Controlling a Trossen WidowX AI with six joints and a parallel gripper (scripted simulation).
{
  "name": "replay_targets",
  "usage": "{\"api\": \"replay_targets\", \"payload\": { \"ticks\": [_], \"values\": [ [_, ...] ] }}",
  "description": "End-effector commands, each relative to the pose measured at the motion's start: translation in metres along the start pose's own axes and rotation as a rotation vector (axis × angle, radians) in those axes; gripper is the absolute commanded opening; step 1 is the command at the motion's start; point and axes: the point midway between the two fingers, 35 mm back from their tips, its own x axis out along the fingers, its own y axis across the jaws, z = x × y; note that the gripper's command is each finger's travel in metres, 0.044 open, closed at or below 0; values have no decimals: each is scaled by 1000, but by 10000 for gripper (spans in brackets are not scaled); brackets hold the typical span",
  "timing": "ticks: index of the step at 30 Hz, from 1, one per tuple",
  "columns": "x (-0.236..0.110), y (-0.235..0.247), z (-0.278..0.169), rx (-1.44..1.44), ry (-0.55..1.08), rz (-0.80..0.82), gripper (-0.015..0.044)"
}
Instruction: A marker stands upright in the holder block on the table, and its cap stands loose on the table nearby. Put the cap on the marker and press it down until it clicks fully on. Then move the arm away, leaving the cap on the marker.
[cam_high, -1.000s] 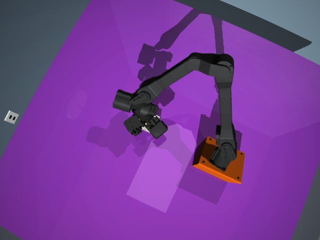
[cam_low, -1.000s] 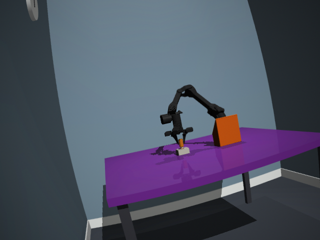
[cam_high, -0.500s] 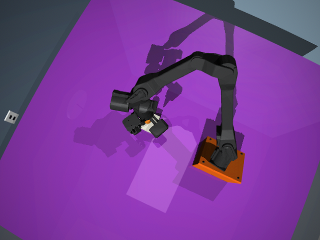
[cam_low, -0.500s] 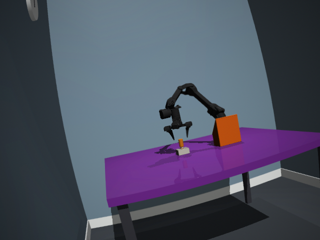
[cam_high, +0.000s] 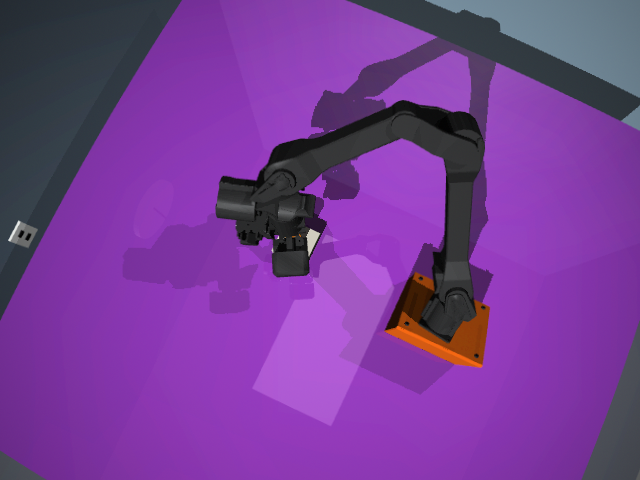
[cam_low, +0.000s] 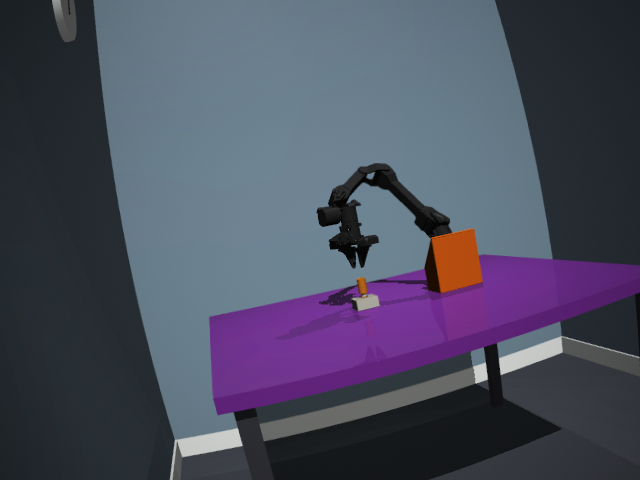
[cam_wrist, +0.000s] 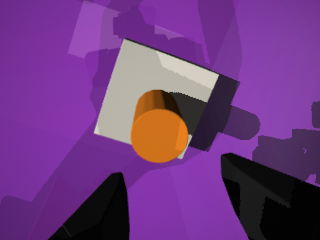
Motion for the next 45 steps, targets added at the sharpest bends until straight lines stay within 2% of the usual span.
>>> {"api": "replay_targets", "payload": {
  "ticks": [1, 5, 16, 45],
  "values": [
    [6, 1, -1, 440, 7, 4, 99],
    [7, 1, -1, 501, 8, 4, 0],
    [9, 1, -1, 501, 8, 4, 0],
    [48, 1, -1, 501, 8, 2, 0]
  ]
}}
